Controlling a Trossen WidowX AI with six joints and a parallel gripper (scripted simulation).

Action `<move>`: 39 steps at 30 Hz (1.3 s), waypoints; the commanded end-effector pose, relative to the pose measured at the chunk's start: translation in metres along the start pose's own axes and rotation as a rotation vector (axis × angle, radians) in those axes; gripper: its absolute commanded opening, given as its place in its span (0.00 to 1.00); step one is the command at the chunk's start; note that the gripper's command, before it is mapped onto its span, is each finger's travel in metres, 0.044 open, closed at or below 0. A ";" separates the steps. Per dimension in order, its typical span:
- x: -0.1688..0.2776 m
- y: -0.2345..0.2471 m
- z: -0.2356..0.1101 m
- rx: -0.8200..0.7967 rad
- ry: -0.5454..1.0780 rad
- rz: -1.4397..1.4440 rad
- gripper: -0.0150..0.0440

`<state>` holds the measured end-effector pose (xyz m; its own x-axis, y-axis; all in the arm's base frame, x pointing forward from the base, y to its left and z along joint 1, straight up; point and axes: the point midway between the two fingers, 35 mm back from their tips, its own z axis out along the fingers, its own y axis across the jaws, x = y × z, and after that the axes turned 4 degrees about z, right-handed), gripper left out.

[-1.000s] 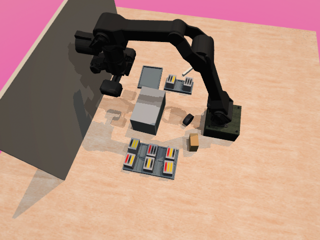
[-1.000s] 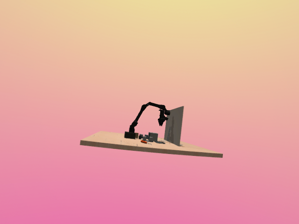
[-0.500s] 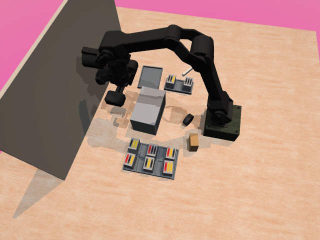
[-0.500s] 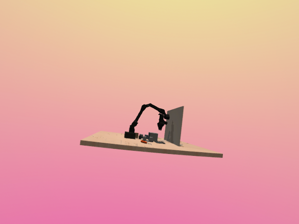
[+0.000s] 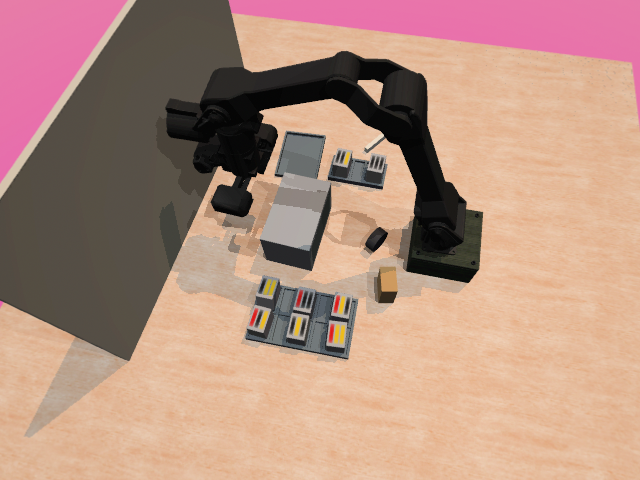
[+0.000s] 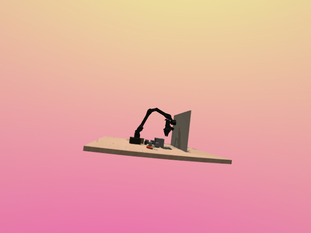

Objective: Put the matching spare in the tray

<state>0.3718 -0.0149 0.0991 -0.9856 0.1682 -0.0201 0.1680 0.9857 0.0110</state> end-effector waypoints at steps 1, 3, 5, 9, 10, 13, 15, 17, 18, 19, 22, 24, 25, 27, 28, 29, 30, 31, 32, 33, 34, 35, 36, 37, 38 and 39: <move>0.003 -0.013 -0.001 0.004 -0.002 0.063 1.00; 0.016 -0.046 -0.006 0.007 -0.002 0.222 1.00; 0.034 -0.079 -0.010 0.010 -0.003 0.396 1.00; 0.078 -0.134 -0.014 0.015 -0.003 0.739 1.00; 0.091 -0.145 -0.015 0.016 -0.003 0.826 1.00; 0.131 -0.173 -0.015 0.020 -0.004 1.089 1.00; 0.159 -0.187 -0.013 0.022 -0.004 1.264 1.00; 0.188 -0.196 -0.011 0.025 -0.005 1.439 1.00; 0.199 -0.199 -0.009 0.026 -0.005 1.512 1.00; 0.206 -0.200 -0.009 0.026 -0.006 1.555 1.00; 0.208 -0.201 -0.008 0.026 -0.006 1.570 1.00; 0.208 -0.201 -0.008 0.026 -0.006 1.570 1.00; 0.208 -0.201 -0.008 0.026 -0.006 1.570 1.00; 0.208 -0.201 -0.008 0.026 -0.006 1.570 1.00; 0.208 -0.201 -0.008 0.026 -0.006 1.570 1.00; 0.208 -0.201 -0.008 0.026 -0.006 1.570 1.00; 0.208 -0.200 -0.006 0.026 -0.006 1.570 0.96; 0.206 -0.200 -0.001 0.026 -0.006 1.570 0.91; 0.204 -0.200 0.005 0.026 -0.006 1.570 0.87; 0.202 -0.199 0.012 0.026 -0.006 1.570 0.82; 0.200 -0.198 0.021 0.026 -0.006 1.570 0.78; 0.198 -0.197 0.029 0.025 -0.006 1.570 0.76; 0.198 -0.197 0.032 0.025 -0.006 1.570 0.76; 0.198 -0.197 0.032 0.025 -0.006 1.570 0.76; 0.198 -0.197 0.032 0.025 -0.006 1.570 0.76; 0.198 -0.197 0.032 0.025 -0.006 1.570 0.76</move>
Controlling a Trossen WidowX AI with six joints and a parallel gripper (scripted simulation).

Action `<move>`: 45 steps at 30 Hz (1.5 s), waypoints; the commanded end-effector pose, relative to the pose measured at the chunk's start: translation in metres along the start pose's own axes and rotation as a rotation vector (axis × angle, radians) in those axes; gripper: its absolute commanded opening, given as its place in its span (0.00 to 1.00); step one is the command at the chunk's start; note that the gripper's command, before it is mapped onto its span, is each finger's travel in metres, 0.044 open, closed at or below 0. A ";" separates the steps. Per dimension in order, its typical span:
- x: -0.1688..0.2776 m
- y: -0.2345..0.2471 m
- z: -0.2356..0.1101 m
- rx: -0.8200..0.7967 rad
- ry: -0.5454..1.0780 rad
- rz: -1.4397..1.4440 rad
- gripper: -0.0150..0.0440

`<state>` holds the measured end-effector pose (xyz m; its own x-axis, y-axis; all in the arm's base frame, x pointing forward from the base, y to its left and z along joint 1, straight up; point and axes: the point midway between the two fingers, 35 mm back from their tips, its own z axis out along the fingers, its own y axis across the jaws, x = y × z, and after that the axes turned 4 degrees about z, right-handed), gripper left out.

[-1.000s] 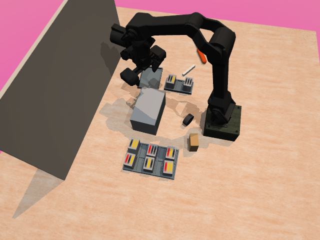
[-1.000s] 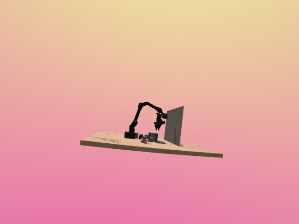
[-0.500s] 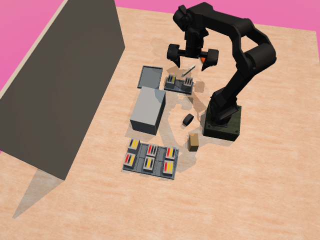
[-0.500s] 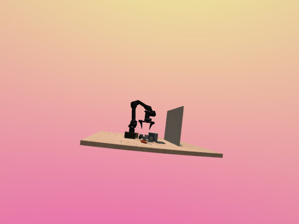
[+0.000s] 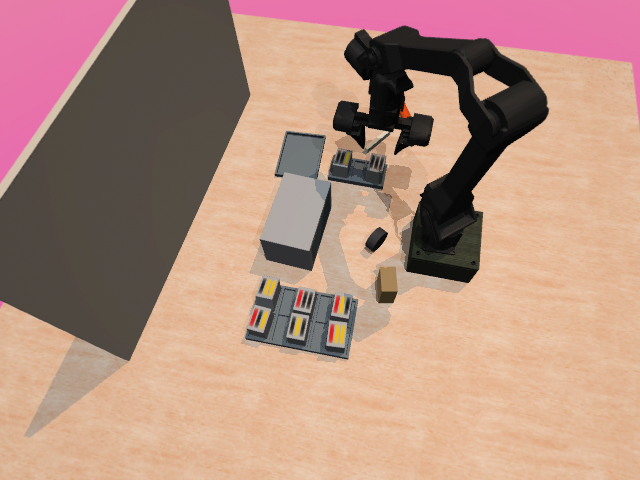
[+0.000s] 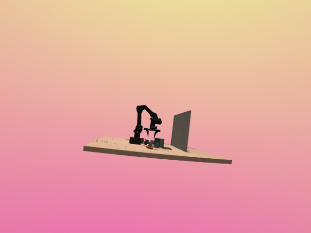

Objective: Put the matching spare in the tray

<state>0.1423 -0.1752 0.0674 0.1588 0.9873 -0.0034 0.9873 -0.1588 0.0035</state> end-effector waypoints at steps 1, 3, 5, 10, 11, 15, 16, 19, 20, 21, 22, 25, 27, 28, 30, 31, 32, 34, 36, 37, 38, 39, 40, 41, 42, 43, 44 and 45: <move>0.000 0.002 0.006 -0.004 -0.006 0.008 0.76; -0.002 0.002 0.006 -0.004 -0.006 0.008 0.76; -0.004 0.002 0.006 -0.004 -0.006 0.008 0.76; -0.004 0.003 0.010 -0.004 -0.006 0.008 0.76; -0.005 0.003 0.012 -0.004 -0.006 0.008 0.76; -0.005 0.004 0.018 -0.004 -0.006 0.008 0.76; -0.005 0.004 0.020 -0.004 -0.006 0.008 0.76; -0.006 0.004 0.025 -0.004 -0.006 0.008 0.76; -0.006 0.005 0.027 -0.004 -0.006 0.008 0.76; -0.006 0.005 0.028 -0.004 -0.006 0.008 0.76; -0.006 0.005 0.030 -0.004 -0.006 0.008 0.76; -0.006 0.005 0.035 -0.004 -0.006 0.008 0.76; -0.007 0.005 0.038 -0.004 -0.006 0.008 0.76; -0.007 0.005 0.040 -0.004 -0.006 0.008 0.76; -0.007 0.005 0.043 -0.004 -0.006 0.008 0.76; -0.007 0.005 0.045 -0.004 -0.006 0.008 0.76; -0.007 0.005 0.047 -0.004 -0.006 0.008 0.76; -0.007 0.005 0.050 -0.004 -0.006 0.008 0.76; -0.007 0.005 0.053 -0.004 -0.006 0.008 0.76; -0.007 0.005 0.055 -0.004 -0.006 0.008 0.76; -0.007 0.005 0.057 -0.004 -0.006 0.008 0.76; -0.006 0.005 0.058 -0.004 -0.006 0.008 0.76; -0.006 0.005 0.060 -0.004 -0.006 0.008 0.76; -0.006 0.005 0.062 -0.004 -0.006 0.008 0.76; -0.006 0.005 0.063 -0.004 -0.006 0.008 0.76; -0.006 0.005 0.065 -0.004 -0.006 0.008 0.76; -0.006 0.005 0.067 -0.004 -0.006 0.008 0.76; -0.006 0.005 0.068 -0.004 -0.006 0.008 0.76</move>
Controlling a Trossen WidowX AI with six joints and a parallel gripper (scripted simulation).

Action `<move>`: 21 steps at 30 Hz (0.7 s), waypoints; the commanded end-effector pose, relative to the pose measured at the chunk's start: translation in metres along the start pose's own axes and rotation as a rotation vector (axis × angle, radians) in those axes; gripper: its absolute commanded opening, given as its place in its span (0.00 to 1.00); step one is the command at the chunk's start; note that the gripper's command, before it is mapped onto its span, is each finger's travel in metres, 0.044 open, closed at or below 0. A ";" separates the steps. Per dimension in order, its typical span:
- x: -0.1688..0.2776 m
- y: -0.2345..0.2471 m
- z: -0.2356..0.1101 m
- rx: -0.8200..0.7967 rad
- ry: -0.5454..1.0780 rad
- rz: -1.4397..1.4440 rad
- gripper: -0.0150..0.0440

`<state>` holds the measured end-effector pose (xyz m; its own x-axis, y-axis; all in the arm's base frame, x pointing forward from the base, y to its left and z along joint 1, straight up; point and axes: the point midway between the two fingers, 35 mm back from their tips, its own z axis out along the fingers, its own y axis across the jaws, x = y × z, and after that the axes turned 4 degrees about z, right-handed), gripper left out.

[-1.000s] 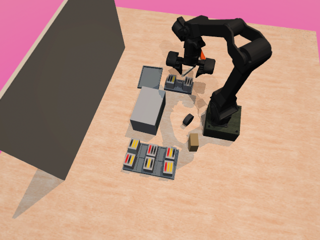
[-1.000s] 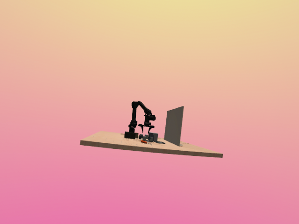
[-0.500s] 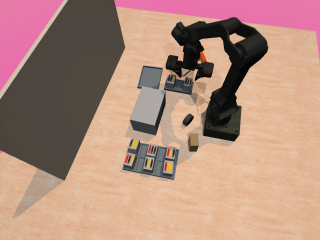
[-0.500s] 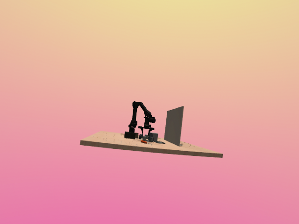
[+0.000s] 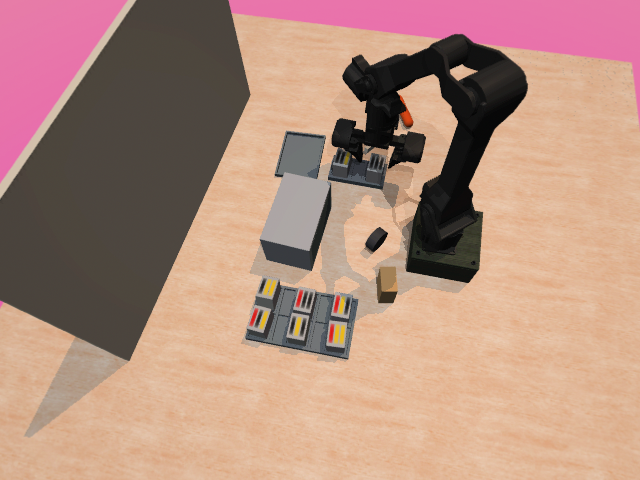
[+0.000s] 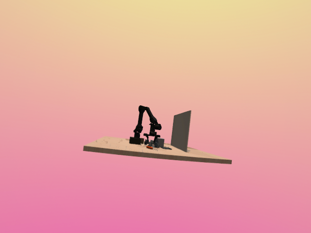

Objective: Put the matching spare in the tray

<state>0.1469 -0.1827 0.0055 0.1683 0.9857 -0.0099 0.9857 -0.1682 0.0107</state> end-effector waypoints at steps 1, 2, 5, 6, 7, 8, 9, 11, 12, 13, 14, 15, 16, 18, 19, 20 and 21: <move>0.001 -0.001 0.008 0.003 0.001 -0.001 0.76; 0.001 -0.001 0.010 0.003 0.001 -0.001 0.76; 0.001 -0.002 0.015 0.003 0.001 -0.001 0.76; 0.001 -0.002 0.016 0.003 0.001 -0.001 0.76; 0.002 -0.002 0.018 0.003 0.001 -0.001 0.76; 0.002 -0.003 0.019 0.003 0.001 -0.001 0.76; 0.002 -0.003 0.021 0.003 0.001 -0.001 0.76; 0.002 -0.003 0.024 0.003 0.001 -0.001 0.76; 0.002 -0.003 0.025 0.003 0.001 -0.001 0.76; 0.003 -0.003 0.025 0.003 0.001 -0.001 0.76; 0.003 -0.003 0.025 0.003 0.001 -0.001 0.76; 0.003 -0.003 0.025 0.003 0.001 -0.001 0.76; 0.003 -0.003 0.025 0.003 0.001 -0.001 0.76; 0.003 -0.003 0.025 0.003 0.001 -0.001 0.76; 0.003 -0.003 0.024 0.003 0.003 0.000 0.72; 0.003 -0.003 0.024 0.003 0.003 0.000 0.67; 0.003 -0.003 0.024 0.003 0.003 0.000 0.63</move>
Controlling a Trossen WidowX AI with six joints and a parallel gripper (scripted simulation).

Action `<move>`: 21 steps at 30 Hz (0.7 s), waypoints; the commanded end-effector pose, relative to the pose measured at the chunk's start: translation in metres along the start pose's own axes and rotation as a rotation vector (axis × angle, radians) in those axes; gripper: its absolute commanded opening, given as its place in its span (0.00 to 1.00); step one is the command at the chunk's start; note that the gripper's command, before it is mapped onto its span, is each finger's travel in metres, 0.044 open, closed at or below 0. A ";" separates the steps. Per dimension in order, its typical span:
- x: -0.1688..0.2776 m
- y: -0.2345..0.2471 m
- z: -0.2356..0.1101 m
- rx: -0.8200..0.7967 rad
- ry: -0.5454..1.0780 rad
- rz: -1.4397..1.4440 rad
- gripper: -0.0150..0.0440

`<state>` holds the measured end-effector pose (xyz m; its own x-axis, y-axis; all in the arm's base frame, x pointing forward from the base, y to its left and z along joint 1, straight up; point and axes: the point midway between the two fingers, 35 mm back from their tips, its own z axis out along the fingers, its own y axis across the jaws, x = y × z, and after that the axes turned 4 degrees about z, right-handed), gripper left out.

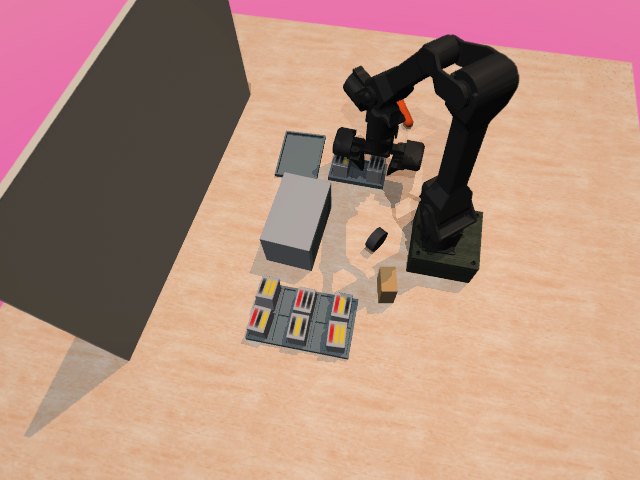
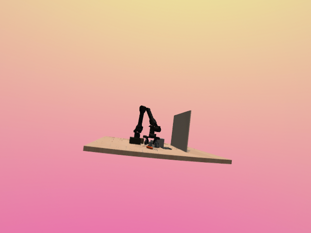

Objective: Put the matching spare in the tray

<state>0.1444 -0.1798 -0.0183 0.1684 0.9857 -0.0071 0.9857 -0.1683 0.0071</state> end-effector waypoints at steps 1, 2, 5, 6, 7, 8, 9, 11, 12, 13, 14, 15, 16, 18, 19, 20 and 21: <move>0.000 0.000 0.000 -0.001 0.000 0.000 0.58; 0.000 0.000 0.000 -0.001 0.000 0.000 0.54; 0.000 0.000 0.000 -0.001 0.000 0.000 0.51; 0.000 0.000 0.000 -0.001 0.000 0.000 0.50; 0.000 0.000 0.000 -0.001 0.000 0.000 0.48; 0.000 0.000 0.000 -0.001 0.000 0.000 0.47; 0.000 0.000 0.000 -0.001 0.000 0.000 0.46; 0.000 0.000 0.000 -0.001 0.000 0.000 0.41; 0.000 0.000 0.000 -0.001 0.000 0.000 0.36; 0.000 0.000 0.000 -0.001 0.000 0.000 0.32; 0.000 0.000 0.000 -0.001 0.000 0.000 0.27; 0.000 0.000 0.000 -0.001 0.000 0.000 0.25; 0.000 0.000 0.000 -0.001 0.000 0.000 0.25; 0.000 0.000 0.000 -0.001 0.000 0.000 0.25; 0.000 0.000 0.000 -0.001 0.000 0.000 0.25; 0.000 0.000 0.000 -0.001 0.000 0.000 0.25; 0.000 0.000 0.000 -0.001 0.000 0.000 0.25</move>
<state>0.1445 -0.1797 -0.0183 0.1685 0.9857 -0.0068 0.9857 -0.1685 0.0073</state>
